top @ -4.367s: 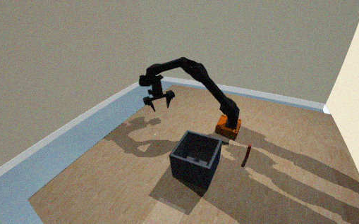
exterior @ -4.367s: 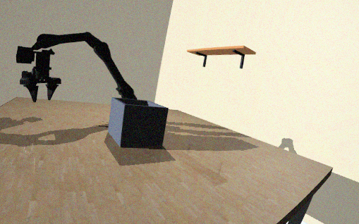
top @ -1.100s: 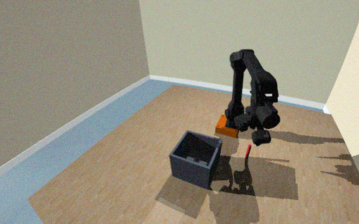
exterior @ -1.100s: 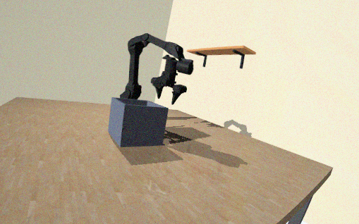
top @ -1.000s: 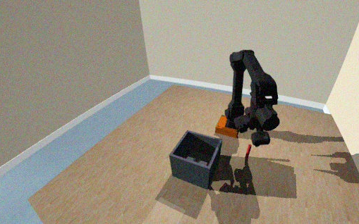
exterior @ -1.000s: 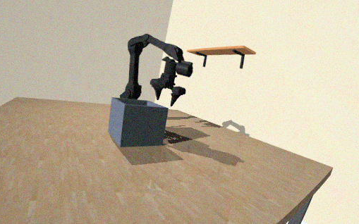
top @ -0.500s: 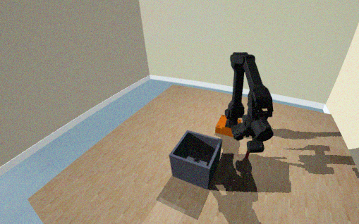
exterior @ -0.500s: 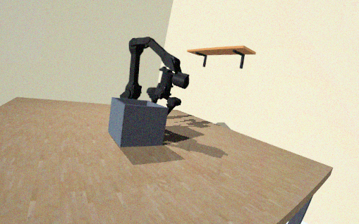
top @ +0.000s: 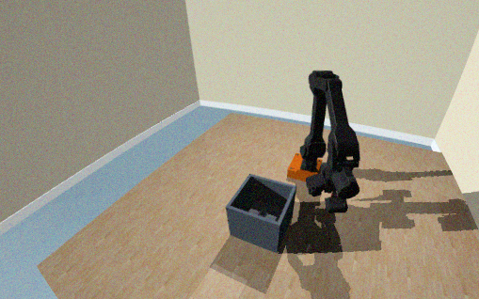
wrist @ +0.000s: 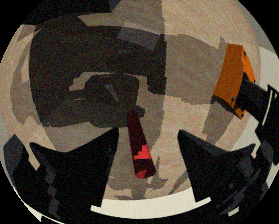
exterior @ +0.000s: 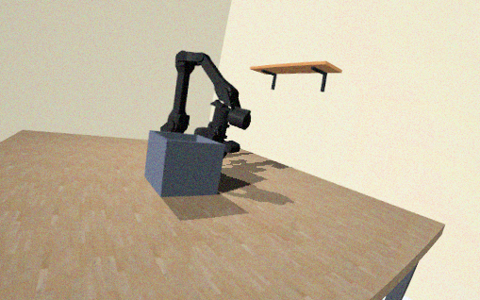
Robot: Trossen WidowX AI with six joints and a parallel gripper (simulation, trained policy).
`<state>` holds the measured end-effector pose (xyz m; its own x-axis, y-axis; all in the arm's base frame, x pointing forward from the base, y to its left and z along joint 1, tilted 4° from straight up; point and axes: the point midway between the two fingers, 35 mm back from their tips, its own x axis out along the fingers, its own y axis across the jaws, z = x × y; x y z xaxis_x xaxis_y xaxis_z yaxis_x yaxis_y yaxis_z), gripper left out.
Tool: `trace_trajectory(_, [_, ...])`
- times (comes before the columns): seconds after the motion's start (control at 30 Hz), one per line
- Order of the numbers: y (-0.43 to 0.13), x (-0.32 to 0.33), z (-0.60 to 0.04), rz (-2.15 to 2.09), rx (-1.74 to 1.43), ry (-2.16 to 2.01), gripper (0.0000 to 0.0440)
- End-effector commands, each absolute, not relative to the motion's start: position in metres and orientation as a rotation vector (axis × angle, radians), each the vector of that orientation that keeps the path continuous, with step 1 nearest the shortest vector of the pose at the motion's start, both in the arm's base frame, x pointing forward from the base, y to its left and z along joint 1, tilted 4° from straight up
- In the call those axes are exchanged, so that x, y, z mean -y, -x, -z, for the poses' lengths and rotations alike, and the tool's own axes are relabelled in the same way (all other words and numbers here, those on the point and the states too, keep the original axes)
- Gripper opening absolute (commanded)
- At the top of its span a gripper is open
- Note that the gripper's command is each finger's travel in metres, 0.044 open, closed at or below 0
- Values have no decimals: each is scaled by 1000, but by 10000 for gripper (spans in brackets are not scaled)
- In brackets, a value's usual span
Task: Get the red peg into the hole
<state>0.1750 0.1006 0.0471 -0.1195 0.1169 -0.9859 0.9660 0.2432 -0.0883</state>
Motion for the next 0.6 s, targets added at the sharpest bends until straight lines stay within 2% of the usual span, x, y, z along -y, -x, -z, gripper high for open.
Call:
trace_trajectory(0.0, [-178, -101, -40, 1030, -1490, -1052, 194])
trace_trajectory(0.23, [-183, -104, -41, 986, -1508, -1030, 10])
trace_trajectory(0.27, [-183, -104, -42, 978, -1512, -1027, 0])
trace_trajectory(0.57, [-196, -110, -71, 865, -1490, -1139, 0])
